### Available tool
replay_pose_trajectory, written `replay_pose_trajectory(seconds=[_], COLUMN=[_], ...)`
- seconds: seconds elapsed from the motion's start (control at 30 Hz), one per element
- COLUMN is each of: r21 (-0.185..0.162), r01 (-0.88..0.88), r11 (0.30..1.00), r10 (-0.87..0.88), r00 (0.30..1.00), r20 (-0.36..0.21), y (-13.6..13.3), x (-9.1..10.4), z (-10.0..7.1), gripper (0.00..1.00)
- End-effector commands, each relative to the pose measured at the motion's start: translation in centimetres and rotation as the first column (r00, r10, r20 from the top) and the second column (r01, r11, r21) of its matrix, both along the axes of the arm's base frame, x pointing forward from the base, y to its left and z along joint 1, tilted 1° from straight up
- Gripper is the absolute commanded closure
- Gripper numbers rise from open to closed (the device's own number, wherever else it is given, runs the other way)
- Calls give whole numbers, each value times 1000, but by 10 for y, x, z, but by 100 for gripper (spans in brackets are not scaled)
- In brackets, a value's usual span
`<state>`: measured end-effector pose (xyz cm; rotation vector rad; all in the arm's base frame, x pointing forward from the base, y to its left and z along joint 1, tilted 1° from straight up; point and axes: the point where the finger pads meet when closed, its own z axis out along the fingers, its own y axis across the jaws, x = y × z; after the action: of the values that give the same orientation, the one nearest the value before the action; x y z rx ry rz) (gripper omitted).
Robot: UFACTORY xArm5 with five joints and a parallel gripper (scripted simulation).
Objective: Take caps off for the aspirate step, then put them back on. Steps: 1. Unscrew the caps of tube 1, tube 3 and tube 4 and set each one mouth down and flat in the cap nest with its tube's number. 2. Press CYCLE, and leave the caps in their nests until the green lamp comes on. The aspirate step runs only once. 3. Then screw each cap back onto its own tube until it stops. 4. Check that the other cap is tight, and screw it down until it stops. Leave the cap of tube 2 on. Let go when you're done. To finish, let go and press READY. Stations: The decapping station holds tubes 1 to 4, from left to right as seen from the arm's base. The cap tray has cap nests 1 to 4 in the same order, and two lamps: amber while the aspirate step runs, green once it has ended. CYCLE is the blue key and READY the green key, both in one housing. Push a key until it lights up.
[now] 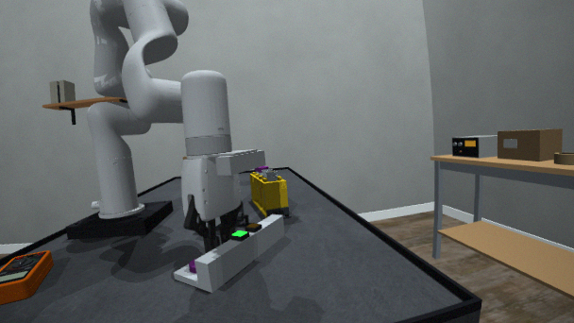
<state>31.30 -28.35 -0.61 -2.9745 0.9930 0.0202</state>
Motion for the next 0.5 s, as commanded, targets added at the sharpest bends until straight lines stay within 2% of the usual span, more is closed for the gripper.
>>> replay_pose_trajectory(seconds=[0.0,0.2,0.47], r21=[-6,-6,-7], r01=[0,0,0], r11=[1000,1000,1000], r10=[0,0,0], r00=[1000,1000,1000], r20=[-2,-2,-2], y=[-1,-1,-1], x=[1,1,1], z=[1,1,41], gripper=[100,100,100])
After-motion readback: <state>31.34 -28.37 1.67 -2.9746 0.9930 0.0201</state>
